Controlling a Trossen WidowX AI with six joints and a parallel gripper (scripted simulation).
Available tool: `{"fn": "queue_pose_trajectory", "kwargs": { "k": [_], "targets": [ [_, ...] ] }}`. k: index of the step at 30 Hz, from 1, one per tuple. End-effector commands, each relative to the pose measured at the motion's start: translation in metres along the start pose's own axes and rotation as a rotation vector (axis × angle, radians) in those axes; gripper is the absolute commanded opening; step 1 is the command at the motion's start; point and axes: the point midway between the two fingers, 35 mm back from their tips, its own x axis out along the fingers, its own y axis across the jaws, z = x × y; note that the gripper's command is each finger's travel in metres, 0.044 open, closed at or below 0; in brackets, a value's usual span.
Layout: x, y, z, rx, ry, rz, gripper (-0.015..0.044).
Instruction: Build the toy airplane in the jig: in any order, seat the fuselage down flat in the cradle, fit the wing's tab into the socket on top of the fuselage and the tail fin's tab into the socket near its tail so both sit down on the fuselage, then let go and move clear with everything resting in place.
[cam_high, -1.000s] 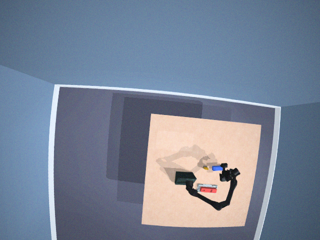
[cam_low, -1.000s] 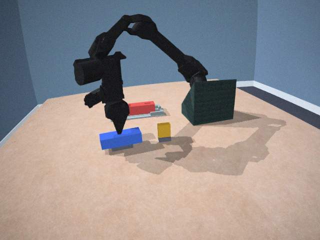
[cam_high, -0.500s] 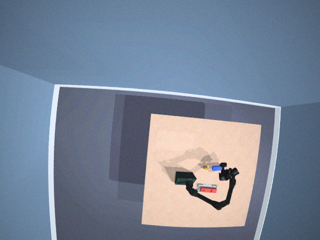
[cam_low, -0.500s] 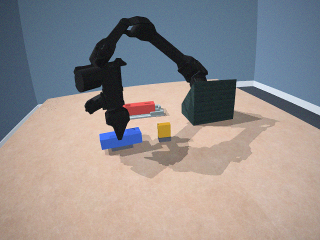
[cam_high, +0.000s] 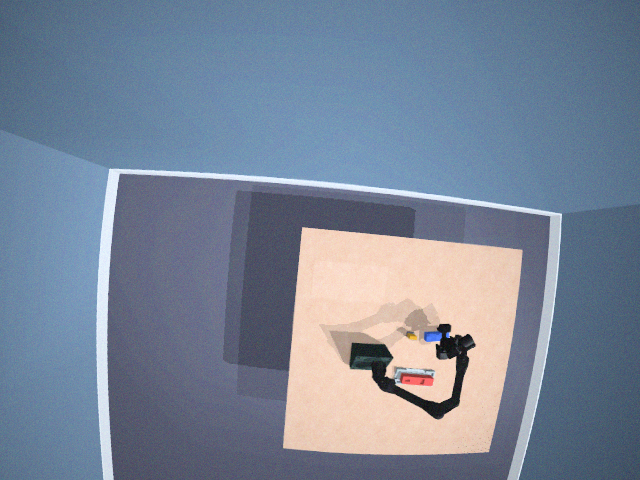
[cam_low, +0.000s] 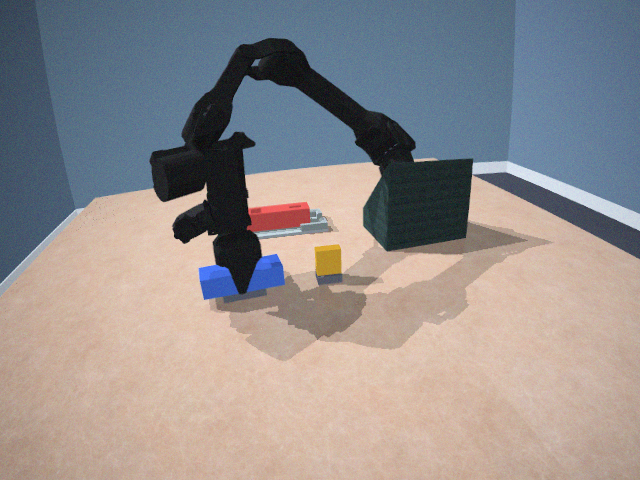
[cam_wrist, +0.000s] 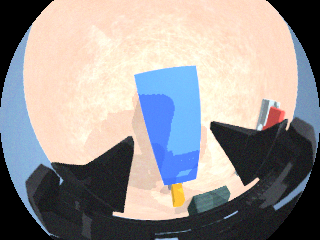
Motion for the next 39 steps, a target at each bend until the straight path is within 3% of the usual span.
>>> {"fn": "queue_pose_trajectory", "kwargs": {
  "k": [1,10,16,21,39],
  "targets": [
    [0.006,0.0,-0.004,-0.015,0.008,-0.01,0.0414],
    [0.006,0.0,-0.004,-0.015,0.008,-0.01,0.0177],
    [0.006,0.0,-0.004,-0.015,0.008,-0.01,0.0138],
    [-0.001,0.001,-0.003,-0.015,0.008,-0.009,0.0006],
    [-0.056,0.004,0.003,-0.016,0.007,-0.003,0.0]
  ]
}}
